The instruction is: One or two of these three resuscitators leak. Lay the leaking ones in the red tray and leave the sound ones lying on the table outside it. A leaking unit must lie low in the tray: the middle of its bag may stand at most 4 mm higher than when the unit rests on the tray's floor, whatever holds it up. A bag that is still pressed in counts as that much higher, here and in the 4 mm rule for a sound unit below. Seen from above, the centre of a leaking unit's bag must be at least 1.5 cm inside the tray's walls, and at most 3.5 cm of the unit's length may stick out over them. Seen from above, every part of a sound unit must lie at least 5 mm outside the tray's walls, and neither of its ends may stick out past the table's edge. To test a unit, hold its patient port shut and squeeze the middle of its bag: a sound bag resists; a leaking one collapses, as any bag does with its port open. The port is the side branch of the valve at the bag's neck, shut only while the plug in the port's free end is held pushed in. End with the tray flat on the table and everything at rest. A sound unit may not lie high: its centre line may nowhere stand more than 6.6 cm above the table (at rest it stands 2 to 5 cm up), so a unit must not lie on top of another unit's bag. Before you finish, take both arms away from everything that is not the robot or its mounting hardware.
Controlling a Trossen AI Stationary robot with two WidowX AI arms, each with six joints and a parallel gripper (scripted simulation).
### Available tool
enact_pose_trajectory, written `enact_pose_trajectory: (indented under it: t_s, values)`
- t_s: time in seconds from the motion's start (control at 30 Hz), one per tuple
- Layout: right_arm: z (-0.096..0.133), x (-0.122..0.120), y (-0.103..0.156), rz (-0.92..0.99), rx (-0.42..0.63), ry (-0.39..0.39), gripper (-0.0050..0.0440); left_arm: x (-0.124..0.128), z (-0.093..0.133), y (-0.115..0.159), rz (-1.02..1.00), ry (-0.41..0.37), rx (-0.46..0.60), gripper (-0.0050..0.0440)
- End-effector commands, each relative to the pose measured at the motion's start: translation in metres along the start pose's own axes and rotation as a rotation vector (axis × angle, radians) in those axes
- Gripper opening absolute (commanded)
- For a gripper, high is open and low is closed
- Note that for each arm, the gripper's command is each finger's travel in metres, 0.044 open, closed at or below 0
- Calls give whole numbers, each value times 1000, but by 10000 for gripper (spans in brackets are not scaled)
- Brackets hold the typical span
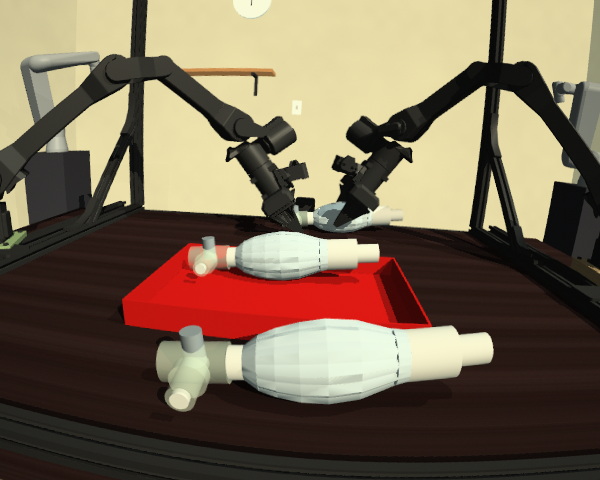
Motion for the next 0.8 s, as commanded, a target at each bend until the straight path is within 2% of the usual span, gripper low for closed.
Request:
enact_pose_trajectory:
  t_s: [0.0, 0.53, 0.57, 0.7, 0.77]
  values:
    - [0, 0, 0, 0, 1, -1, 440, 0, 0, 0, -1, -1, 0, 440]
    - [0, 0, 0, 0, 1, -1, 440, 0, 0, 0, -1, -1, 0, 440]
    - [55, -10, -41, -1, 2, 0, 440, 0, 0, 0, -1, -2, 1, 440]
    - [71, -13, -52, -1, 2, 0, 440, 0, 0, 0, -1, -2, 1, 440]
    - [71, -13, -52, -1, 2, 0, 440, 0, 0, 0, -1, -2, 1, 440]
Point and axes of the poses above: on each arm, the point midway between the two fingers, 35 mm back from their tips, its own z axis back along the fingers, its own x axis across the jaws, y = z × x, the point moved 3 cm from there along z, back along the fingers, and after that the axes turned 15 degrees about z, right-handed, at the moved point
